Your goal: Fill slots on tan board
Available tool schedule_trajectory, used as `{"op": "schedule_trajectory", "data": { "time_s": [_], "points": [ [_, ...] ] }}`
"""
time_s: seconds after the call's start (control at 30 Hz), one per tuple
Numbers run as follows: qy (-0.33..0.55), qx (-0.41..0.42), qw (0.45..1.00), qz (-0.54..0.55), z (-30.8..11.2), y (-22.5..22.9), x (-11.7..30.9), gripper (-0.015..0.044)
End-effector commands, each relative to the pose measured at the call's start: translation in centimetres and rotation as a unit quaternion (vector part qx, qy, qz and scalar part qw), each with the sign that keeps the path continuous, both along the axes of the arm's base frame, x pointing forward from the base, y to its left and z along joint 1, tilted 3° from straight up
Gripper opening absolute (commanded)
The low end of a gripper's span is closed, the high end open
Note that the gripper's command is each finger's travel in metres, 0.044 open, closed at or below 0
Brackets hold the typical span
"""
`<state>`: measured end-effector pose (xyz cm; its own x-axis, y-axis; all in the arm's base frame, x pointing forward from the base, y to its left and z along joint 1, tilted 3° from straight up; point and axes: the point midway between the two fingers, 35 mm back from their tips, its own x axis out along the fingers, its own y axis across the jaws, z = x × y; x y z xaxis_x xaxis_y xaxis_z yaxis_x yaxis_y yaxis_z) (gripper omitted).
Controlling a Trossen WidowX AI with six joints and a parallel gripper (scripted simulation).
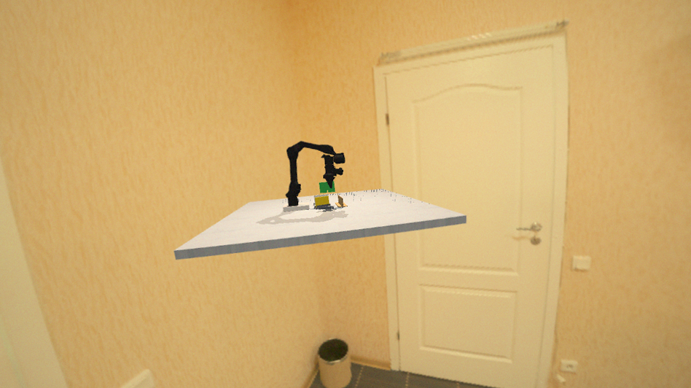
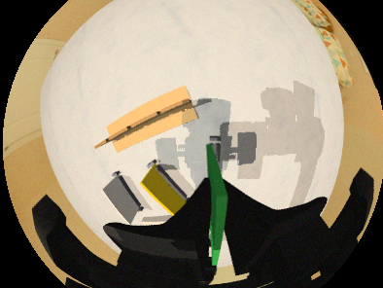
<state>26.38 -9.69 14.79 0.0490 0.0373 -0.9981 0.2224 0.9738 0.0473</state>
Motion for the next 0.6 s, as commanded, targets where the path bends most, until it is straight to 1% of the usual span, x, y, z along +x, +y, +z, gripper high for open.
{"op": "schedule_trajectory", "data": {
  "time_s": [0.0, 0.57],
  "points": [
    [-0.002, -0.004, 1.000, 0.016, 0.3, 0.1, 1.0, 0.0000],
    [-0.007, -0.006, 0.997, 0.075, 0.7, 1.7, 5.0, 0.0000]
  ]
}}
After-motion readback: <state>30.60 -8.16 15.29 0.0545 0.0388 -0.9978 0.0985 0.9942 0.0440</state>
